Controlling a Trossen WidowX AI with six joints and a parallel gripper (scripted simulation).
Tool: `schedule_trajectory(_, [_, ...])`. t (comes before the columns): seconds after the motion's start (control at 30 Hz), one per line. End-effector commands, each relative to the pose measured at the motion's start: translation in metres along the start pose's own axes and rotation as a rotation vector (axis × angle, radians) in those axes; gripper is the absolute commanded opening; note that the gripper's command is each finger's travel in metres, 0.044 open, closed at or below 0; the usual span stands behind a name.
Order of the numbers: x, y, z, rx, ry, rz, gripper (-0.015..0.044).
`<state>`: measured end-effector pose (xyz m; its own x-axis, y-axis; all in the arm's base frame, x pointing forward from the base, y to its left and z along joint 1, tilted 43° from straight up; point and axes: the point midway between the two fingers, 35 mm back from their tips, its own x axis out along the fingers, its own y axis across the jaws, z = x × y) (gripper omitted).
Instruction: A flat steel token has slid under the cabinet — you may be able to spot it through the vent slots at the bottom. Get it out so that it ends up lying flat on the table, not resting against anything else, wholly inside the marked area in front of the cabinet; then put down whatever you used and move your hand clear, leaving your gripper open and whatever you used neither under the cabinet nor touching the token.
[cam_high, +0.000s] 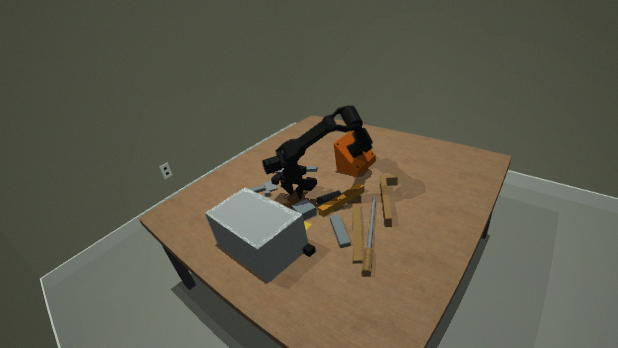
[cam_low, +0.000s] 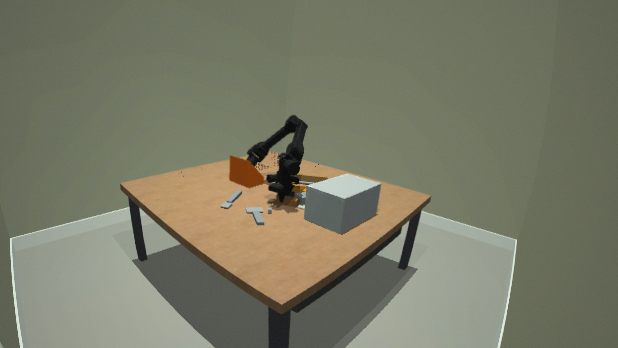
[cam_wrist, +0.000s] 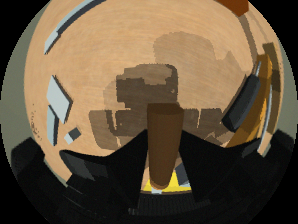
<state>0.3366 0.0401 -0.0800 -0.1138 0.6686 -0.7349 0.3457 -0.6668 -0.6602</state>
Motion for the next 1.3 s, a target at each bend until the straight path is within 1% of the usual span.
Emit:
schedule_trajectory(0.0, [0.001, 0.0, 0.006, 0.001, -0.002, -0.002, 0.0])
schedule_trajectory(1.27, [0.001, 0.002, 0.056, 0.002, -0.004, -0.001, 0.0])
